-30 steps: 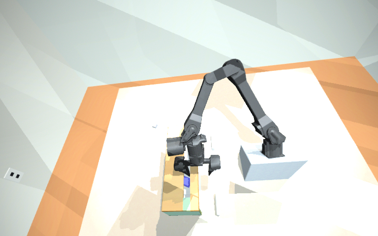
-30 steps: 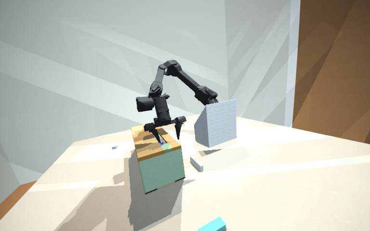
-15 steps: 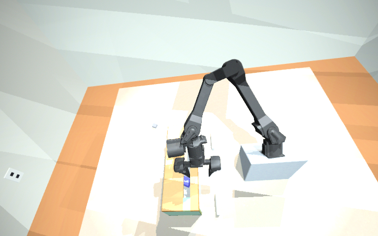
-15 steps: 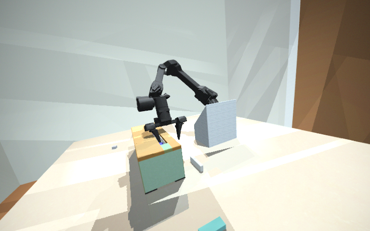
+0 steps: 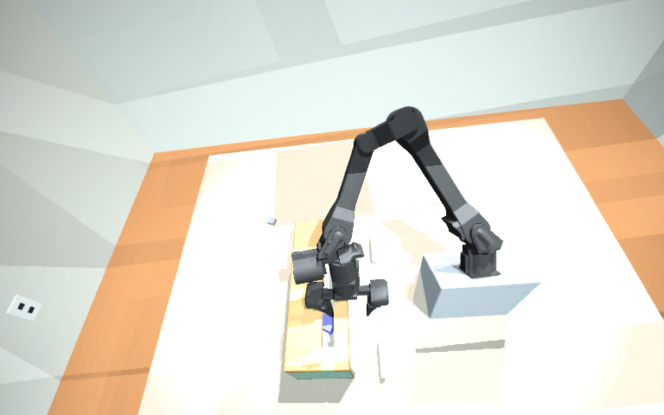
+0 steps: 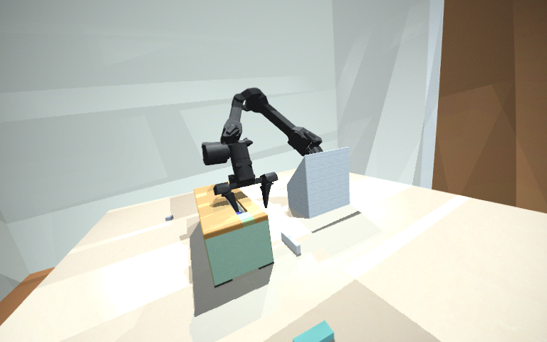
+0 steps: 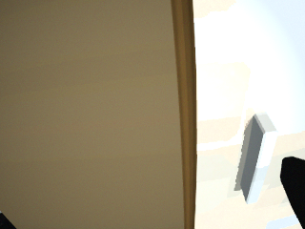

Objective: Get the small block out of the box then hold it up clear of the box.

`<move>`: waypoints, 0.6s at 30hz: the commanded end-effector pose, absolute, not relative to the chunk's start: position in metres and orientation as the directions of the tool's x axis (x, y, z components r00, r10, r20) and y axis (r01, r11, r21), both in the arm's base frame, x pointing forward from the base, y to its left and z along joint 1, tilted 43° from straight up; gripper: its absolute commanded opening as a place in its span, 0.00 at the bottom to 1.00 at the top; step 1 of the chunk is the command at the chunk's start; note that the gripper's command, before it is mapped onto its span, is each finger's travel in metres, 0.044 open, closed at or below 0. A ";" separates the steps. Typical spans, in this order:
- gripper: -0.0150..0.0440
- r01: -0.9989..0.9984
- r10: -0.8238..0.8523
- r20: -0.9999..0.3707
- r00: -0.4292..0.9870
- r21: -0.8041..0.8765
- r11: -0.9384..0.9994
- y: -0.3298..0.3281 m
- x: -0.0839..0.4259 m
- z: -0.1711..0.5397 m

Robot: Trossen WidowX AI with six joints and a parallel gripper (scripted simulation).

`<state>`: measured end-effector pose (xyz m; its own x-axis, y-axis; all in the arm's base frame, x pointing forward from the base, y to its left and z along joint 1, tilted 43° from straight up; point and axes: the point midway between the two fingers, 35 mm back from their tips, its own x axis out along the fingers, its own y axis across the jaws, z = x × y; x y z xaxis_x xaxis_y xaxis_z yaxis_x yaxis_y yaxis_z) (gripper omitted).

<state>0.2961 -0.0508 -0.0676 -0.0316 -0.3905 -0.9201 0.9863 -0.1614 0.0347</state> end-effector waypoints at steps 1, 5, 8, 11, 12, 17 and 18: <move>0.93 0.987 -0.386 -0.922 -0.029 0.035 -0.159 -0.046 0.298 -0.072; 0.93 0.987 -0.386 -0.922 -0.029 0.035 -0.159 -0.043 0.298 -0.075; 0.93 0.987 -0.385 -0.922 -0.029 0.036 -0.159 -0.041 0.299 -0.077; 0.93 0.987 -0.385 -0.922 -0.029 0.036 -0.159 -0.038 0.299 -0.079; 0.93 0.987 -0.385 -0.922 -0.029 0.036 -0.159 -0.038 0.299 -0.080; 0.93 0.987 -0.385 -0.922 -0.029 0.036 -0.159 -0.034 0.300 -0.083; 0.93 0.987 -0.385 -0.922 -0.029 0.036 -0.159 -0.033 0.300 -0.084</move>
<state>0.2983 -0.0372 -0.0809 -0.0319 -0.3908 -0.9199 0.9870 -0.1574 0.0326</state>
